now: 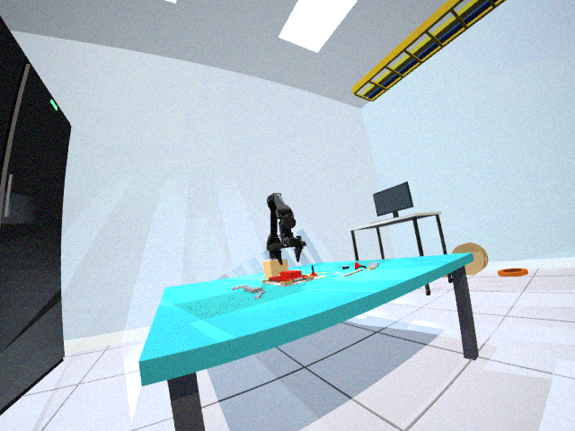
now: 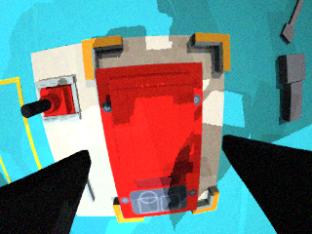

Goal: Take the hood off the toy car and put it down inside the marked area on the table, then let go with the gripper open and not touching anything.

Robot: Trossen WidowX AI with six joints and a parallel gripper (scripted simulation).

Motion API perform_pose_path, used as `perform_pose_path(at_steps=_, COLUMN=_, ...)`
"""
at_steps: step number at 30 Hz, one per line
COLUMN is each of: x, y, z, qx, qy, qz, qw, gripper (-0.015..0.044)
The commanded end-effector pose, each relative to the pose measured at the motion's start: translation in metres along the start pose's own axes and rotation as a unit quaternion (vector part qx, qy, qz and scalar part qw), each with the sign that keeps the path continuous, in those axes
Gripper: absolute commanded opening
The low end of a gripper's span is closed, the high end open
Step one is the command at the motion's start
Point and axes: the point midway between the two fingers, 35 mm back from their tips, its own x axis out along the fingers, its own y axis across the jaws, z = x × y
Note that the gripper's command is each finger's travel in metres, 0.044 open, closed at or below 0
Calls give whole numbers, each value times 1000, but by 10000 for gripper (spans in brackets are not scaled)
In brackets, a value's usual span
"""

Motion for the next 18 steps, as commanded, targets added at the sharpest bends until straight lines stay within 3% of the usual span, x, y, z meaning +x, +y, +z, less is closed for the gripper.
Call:
perform_pose_path(at_steps=1, x=5, y=0, z=-1, qx=1, qy=3, qz=-1, qw=1000, gripper=440)
perform_pose_path(at_steps=18, x=17, y=-1, z=-2, qx=1, qy=3, qz=-1, qw=1000, gripper=440)
